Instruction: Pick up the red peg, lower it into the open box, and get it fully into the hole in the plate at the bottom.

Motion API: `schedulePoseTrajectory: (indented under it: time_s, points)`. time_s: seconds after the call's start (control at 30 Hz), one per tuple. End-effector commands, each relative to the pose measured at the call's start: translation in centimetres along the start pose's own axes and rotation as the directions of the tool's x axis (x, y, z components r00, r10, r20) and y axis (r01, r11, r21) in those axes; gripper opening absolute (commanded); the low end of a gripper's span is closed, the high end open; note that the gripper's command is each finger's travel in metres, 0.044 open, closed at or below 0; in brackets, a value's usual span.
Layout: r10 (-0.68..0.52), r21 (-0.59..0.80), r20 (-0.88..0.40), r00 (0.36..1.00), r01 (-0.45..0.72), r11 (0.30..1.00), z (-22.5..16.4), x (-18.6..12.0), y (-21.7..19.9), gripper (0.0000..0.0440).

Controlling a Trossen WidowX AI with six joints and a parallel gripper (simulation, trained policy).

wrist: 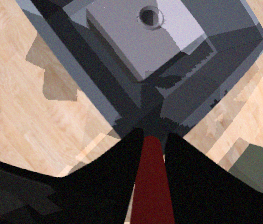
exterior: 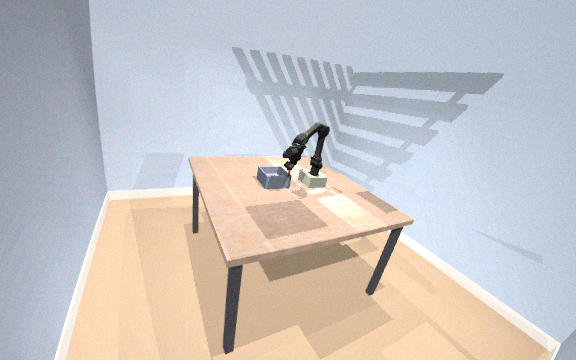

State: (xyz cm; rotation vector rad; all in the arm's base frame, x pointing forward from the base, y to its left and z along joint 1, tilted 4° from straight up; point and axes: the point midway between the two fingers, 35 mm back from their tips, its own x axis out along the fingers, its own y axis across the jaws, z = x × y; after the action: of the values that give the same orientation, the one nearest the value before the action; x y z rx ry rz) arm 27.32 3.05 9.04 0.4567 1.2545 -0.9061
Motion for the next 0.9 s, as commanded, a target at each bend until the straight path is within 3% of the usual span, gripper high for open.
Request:
schedulePoseTrajectory:
  time_s: [0.0,0.77,0.87]
  points:
    - [0.0,0.019,0.008,1.0,-0.001,1.0,1.4,0.2,0.0,0.0]
    - [0.036,0.016,-0.048,0.998,-0.035,0.999,9.6,6.3,0.1,0.0]
    - [0.041,-0.007,-0.07,0.997,-0.041,0.999,9.7,7.5,0.3,0.0027]
